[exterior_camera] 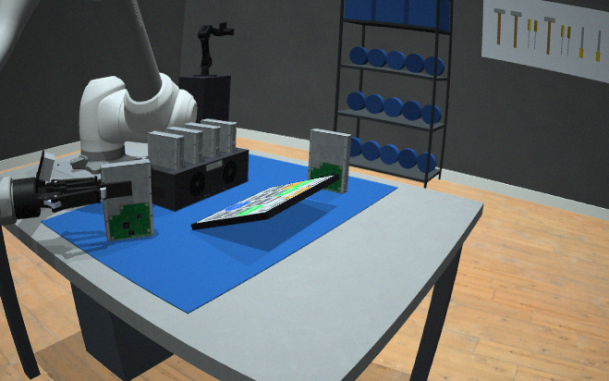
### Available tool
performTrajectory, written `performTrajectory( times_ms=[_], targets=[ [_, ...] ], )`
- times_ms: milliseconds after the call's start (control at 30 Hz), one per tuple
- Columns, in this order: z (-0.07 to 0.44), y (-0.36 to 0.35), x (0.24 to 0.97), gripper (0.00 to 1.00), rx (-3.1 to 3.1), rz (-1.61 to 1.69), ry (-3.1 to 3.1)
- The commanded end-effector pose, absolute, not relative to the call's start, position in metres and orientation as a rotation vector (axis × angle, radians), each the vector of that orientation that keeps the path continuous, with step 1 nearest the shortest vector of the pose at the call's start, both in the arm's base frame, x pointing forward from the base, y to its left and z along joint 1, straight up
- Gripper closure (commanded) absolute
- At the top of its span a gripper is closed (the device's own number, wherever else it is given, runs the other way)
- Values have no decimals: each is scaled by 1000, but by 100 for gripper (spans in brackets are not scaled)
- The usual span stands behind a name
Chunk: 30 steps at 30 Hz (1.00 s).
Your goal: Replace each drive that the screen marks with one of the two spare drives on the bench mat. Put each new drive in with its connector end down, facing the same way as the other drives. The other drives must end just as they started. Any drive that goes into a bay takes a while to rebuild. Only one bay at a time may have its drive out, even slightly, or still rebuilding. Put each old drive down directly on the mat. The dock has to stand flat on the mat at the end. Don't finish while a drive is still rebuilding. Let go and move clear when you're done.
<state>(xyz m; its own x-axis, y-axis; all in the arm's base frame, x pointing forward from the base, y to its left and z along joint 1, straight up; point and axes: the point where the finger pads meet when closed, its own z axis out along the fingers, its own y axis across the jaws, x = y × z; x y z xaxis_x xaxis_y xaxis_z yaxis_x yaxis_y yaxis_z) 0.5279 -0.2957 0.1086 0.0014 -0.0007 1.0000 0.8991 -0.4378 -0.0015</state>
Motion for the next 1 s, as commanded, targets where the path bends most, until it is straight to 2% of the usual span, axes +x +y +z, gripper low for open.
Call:
performTrajectory(
  times_ms=[0,967],
  targets=[
    [108,-296,528,90,-1535,-1534,-959],
    [105,-296,528,90,-1535,-1534,-959]
  ],
)
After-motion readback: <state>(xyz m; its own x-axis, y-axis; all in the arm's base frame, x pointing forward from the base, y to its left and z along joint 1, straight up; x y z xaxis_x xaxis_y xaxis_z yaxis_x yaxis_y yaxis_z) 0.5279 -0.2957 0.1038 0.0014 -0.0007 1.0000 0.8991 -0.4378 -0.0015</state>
